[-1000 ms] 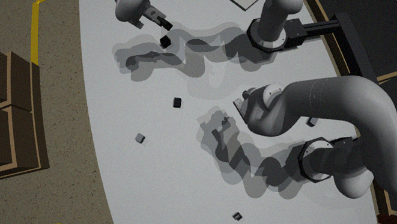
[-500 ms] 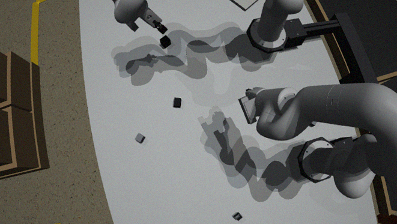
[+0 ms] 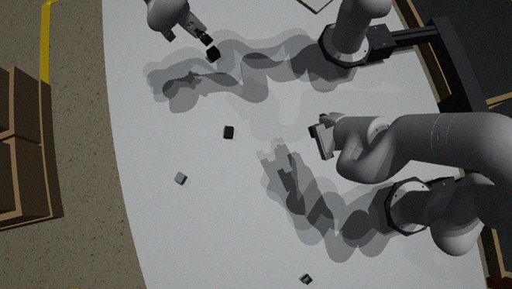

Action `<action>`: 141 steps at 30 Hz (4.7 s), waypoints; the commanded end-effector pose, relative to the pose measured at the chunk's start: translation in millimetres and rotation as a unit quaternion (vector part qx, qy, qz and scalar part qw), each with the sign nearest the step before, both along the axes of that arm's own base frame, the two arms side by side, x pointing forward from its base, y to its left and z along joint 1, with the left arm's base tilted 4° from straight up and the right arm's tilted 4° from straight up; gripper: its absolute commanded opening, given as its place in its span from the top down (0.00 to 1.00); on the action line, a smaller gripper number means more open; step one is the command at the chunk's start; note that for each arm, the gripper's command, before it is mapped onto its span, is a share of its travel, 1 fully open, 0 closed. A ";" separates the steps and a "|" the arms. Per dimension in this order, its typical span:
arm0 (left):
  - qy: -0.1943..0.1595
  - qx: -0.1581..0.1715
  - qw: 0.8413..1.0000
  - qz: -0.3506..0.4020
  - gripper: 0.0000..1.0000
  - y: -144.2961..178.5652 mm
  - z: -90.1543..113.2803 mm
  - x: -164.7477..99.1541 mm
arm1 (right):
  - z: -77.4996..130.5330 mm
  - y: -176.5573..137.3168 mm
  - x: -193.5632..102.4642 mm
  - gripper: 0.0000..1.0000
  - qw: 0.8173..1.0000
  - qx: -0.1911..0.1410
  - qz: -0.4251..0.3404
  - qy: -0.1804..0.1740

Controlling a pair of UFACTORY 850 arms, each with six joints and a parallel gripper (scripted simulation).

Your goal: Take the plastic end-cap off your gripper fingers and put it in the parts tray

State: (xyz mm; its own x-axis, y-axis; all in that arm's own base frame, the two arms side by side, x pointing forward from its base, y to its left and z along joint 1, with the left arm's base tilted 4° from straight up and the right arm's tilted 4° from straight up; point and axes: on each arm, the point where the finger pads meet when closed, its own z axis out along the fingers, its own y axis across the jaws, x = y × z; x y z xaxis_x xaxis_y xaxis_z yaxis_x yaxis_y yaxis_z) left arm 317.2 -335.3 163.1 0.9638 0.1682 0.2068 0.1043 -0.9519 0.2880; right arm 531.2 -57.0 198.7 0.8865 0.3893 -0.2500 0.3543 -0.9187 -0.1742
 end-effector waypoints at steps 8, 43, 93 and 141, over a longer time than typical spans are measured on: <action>-0.008 -0.001 1.000 -0.008 1.00 -1.7 2.9 -0.1 | 1.1 0.3 1.3 0.40 1.000 -0.001 -0.003 -0.002; -0.090 -0.027 0.994 -0.061 1.00 -1.3 33.6 0.7 | 16.7 18.0 25.8 0.40 0.996 -0.033 -0.064 -0.050; -0.268 -0.060 0.950 -0.146 1.00 13.0 98.1 -2.3 | 52.9 57.7 70.3 0.40 0.969 -0.063 -0.192 -0.144; -0.266 -0.058 0.951 -0.145 1.00 14.1 96.8 -0.5 | 61.9 142.7 30.0 0.40 0.960 0.034 -0.249 -0.120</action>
